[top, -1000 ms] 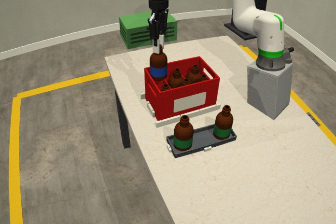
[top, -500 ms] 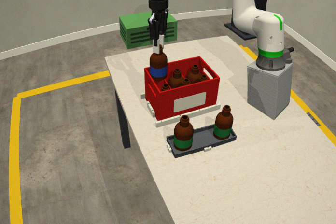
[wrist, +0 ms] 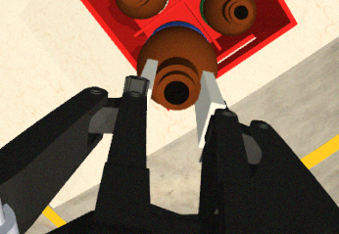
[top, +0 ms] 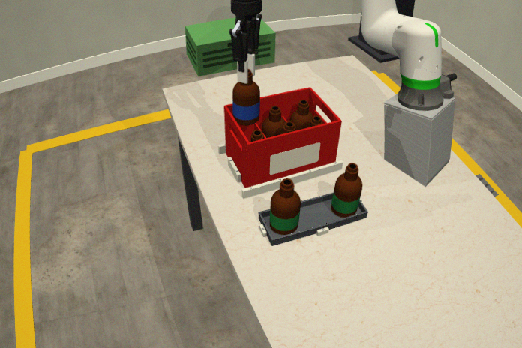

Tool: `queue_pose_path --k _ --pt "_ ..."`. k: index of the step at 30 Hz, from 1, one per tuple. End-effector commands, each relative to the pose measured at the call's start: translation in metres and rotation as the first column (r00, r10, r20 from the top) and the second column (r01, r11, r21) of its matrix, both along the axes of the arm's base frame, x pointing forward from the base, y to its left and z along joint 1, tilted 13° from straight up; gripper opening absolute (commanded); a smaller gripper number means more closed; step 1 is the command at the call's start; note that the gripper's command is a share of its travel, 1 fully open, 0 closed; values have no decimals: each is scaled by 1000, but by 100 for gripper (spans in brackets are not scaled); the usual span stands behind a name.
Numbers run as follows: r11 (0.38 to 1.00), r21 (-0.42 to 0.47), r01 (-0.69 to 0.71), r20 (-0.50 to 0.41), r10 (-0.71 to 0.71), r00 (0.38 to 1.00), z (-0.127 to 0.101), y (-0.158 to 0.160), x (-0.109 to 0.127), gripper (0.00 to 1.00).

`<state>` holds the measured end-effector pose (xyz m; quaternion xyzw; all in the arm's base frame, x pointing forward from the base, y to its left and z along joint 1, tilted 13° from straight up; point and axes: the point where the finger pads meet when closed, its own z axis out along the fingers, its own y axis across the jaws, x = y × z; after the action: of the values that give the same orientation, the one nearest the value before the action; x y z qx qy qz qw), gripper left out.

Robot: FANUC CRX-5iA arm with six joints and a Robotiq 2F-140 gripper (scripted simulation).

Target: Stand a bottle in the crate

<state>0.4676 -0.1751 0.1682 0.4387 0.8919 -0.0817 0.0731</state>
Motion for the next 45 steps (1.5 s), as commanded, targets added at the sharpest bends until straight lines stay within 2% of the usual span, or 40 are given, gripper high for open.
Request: queue_pose_path --k 1,21,45 --pt "1000 0 0 0 0 1000 0 0 0 0" --pt "1000 0 0 0 0 1000 -2 -1 0 0" --pt "1000 0 0 0 0 1000 -25 -5 2 0"
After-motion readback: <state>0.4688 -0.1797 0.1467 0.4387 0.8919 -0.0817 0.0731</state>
